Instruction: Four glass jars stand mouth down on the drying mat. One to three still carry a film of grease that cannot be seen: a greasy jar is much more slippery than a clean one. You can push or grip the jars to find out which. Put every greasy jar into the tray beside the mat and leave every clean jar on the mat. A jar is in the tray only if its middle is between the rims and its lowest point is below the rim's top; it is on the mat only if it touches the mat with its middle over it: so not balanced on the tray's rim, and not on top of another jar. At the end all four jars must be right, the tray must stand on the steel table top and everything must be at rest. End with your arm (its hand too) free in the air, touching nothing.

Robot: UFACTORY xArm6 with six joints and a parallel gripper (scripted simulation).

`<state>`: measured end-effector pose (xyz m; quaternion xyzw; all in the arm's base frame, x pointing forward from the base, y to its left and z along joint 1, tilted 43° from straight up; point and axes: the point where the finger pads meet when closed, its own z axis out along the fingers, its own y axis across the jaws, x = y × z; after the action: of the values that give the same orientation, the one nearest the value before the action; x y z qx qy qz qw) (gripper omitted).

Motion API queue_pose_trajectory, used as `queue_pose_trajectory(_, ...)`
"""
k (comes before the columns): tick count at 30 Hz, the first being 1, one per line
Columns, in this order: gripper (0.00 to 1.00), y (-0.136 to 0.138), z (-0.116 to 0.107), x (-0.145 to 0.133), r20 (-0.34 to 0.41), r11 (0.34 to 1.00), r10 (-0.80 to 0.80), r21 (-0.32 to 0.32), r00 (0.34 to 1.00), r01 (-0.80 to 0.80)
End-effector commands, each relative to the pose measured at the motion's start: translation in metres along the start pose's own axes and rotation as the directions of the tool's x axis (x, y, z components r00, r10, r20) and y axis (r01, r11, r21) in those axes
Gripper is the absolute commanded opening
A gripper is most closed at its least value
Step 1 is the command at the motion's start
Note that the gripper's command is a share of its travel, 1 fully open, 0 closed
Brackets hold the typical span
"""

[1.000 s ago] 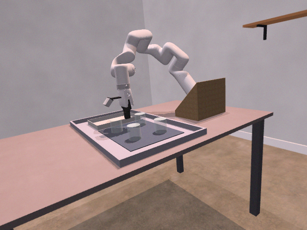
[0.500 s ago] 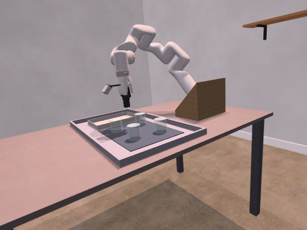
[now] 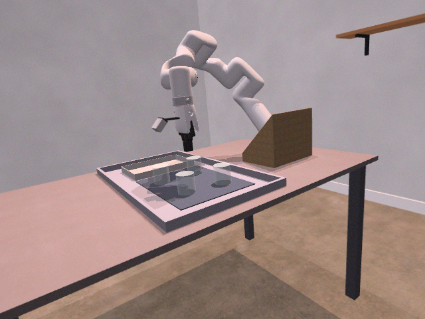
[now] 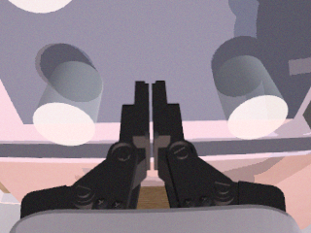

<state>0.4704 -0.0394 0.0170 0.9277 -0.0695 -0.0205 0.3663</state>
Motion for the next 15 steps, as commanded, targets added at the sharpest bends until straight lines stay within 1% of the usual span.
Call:
queue_pose_trajectory(1,0.00,-0.032,-0.001,0.003,-0.001,1.000,0.003,-0.001,1.000,-0.003)
queue_pose_trajectory(2,0.00,-0.032,-0.001,0.003,-0.001,1.000,0.003,-0.001,1.000,-0.003)
queue_pose_trajectory(7,0.00,-0.072,-0.001,0.003,-0.001,1.000,0.003,-0.001,1.000,-0.003)
queue_pose_trajectory(10,0.00,-0.072,-0.001,0.003,-0.001,1.000,0.003,-0.001,1.000,-0.003)
queue_pose_trajectory(15,0.00,-0.072,0.023,0.003,-0.001,1.000,0.003,-0.001,1.000,-0.003)
